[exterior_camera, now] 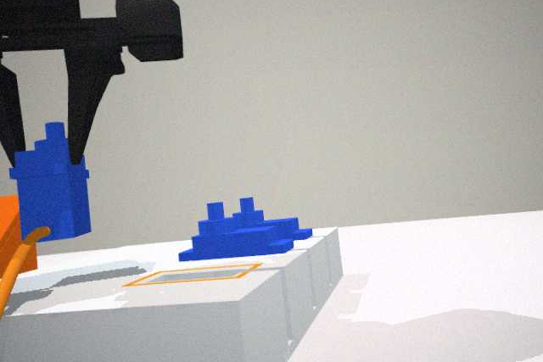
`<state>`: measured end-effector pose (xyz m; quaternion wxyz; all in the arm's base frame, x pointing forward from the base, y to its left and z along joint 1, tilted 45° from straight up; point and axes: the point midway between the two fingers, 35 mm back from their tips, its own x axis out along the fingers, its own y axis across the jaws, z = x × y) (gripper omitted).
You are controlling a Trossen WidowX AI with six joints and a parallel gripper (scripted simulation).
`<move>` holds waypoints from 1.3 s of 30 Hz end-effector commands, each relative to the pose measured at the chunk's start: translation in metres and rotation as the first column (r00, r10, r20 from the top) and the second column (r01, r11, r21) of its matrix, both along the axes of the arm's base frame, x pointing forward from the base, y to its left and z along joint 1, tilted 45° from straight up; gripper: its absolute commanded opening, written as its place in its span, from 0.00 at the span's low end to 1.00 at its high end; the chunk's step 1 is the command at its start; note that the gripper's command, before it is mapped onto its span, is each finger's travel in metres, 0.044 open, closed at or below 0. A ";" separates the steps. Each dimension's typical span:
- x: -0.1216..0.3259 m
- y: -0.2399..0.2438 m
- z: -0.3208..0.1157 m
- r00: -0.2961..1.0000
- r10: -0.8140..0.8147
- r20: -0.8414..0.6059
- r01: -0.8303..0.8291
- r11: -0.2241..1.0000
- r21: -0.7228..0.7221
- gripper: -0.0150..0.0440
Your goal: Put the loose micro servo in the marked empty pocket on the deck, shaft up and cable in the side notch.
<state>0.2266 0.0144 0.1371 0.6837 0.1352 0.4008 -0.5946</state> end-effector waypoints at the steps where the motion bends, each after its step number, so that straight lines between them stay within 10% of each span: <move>1: 0.000 0.000 0.001 0.993 0.087 -0.082 -0.087 0.996 0.004 0.25; 39: 0.007 0.000 0.001 0.418 0.655 -0.629 -0.635 0.706 0.313 0.25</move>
